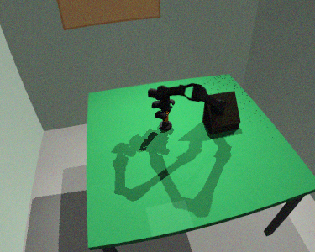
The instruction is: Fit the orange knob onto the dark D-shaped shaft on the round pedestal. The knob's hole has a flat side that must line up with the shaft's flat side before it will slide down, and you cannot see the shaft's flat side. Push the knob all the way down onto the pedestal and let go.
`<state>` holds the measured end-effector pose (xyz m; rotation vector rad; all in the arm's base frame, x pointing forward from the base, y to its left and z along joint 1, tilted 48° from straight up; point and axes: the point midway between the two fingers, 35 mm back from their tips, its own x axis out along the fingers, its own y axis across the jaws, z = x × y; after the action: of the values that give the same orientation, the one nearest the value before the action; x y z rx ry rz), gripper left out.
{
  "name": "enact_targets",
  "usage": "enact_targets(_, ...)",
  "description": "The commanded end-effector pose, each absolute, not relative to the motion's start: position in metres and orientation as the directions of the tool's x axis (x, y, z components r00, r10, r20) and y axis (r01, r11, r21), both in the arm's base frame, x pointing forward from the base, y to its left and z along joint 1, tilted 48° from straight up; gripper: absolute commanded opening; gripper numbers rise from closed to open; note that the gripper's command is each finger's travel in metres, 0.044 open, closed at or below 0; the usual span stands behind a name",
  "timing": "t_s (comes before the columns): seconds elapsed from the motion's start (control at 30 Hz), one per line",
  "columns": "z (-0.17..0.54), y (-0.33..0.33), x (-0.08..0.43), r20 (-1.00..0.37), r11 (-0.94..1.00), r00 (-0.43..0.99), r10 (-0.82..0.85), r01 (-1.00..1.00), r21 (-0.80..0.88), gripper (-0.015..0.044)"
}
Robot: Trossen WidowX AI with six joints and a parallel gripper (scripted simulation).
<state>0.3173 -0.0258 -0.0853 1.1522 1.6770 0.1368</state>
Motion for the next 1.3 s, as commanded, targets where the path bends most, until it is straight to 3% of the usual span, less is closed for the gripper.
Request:
enact_targets(0.0, -0.0856, -0.0257, 0.3183, -0.680, 0.526, 0.015, 0.733, 0.621, 0.581, 0.0000)
enact_targets(0.47, -0.0825, -0.0282, 0.3160, -0.680, 0.523, 0.014, 0.733, 0.628, 0.577, 0.0000)
enact_targets(0.7, -0.0835, -0.0258, 0.3124, -0.680, 0.427, 0.014, 0.733, 0.769, 0.477, 0.0000)
enact_targets(1.27, -0.0837, -0.0274, 0.3163, -0.680, 0.425, 0.014, 0.733, 0.770, 0.475, 0.0000)
